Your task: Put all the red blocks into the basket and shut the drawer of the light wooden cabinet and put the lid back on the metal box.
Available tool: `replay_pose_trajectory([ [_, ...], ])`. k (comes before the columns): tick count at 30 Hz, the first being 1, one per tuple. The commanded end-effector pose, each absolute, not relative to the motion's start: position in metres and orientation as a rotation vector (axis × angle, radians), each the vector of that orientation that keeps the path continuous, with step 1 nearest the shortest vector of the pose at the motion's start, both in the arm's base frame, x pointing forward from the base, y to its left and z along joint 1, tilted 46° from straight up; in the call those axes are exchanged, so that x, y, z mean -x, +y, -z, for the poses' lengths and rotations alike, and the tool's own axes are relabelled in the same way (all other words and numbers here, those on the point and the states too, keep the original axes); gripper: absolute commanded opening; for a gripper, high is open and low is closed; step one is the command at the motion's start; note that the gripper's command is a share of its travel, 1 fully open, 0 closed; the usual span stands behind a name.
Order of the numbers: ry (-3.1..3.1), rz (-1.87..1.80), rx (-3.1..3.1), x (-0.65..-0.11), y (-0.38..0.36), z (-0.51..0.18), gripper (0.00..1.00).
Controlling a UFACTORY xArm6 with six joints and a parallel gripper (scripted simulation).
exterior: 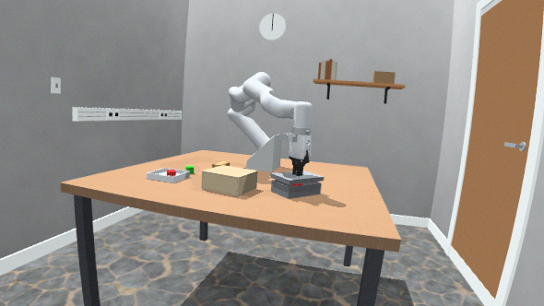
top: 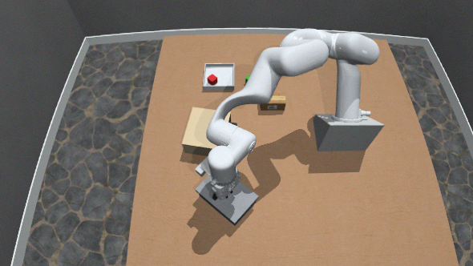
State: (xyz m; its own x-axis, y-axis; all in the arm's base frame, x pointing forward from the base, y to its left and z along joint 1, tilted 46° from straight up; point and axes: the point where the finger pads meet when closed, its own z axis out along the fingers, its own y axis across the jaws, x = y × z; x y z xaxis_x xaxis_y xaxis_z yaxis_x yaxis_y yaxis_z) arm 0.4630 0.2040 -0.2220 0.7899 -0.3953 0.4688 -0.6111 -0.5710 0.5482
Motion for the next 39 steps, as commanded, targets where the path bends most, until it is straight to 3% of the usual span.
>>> replay_pose_trajectory([
  [1,-0.743,-0.389,-2.255,-0.464,0.219,0.208,0.00],
  [39,-0.743,-0.389,-2.255,-0.460,0.268,0.160,0.00],
])
